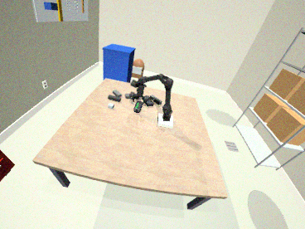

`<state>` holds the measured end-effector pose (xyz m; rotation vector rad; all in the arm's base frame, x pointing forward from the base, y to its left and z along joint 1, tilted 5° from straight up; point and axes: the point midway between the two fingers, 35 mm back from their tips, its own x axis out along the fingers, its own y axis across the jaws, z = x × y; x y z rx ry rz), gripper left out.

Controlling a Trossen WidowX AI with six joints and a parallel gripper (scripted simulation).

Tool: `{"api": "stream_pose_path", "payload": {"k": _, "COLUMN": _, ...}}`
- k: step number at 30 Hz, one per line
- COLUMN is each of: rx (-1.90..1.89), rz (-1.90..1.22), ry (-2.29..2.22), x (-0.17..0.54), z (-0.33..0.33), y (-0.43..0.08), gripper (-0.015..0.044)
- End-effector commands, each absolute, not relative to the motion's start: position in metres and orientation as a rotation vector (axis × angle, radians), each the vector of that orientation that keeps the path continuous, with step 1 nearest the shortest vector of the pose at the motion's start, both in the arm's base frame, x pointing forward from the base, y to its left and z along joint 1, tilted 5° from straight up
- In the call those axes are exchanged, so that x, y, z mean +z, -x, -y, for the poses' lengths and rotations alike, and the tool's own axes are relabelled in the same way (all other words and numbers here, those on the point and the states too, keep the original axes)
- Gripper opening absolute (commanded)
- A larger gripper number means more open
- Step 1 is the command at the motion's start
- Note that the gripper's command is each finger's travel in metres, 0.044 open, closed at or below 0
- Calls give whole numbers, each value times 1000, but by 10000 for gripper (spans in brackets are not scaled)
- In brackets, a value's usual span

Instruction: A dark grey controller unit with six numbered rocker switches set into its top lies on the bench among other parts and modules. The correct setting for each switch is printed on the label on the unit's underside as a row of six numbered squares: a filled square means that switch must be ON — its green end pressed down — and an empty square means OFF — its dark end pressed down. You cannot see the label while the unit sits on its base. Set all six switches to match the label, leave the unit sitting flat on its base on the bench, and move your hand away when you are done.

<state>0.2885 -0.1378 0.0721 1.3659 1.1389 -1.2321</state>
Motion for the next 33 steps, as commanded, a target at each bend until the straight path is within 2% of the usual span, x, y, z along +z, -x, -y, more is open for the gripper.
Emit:
{"api": "stream_pose_path", "payload": {"k": 1, "rx": -1245, "rz": -1137, "ry": -1379, "x": 73, "z": 137, "y": -287, "gripper": 440}}
{"api": "stream_pose_path", "payload": {"k": 14, "rx": -1245, "rz": -1137, "ry": -1378, "x": 75, "z": 137, "y": -287, "gripper": 440}}
{"api": "stream_pose_path", "payload": {"k": 19, "rx": -1243, "rz": -1138, "ry": -1373, "x": 120, "z": 141, "y": -284, "gripper": 440}}
{"api": "stream_pose_path", "payload": {"k": 24, "rx": -1242, "rz": -1138, "ry": -1373, "x": 123, "z": 141, "y": -284, "gripper": 440}}
{"api": "stream_pose_path", "payload": {"k": 33, "rx": -1242, "rz": -1138, "ry": -1373, "x": 123, "z": 141, "y": -284, "gripper": 204}}
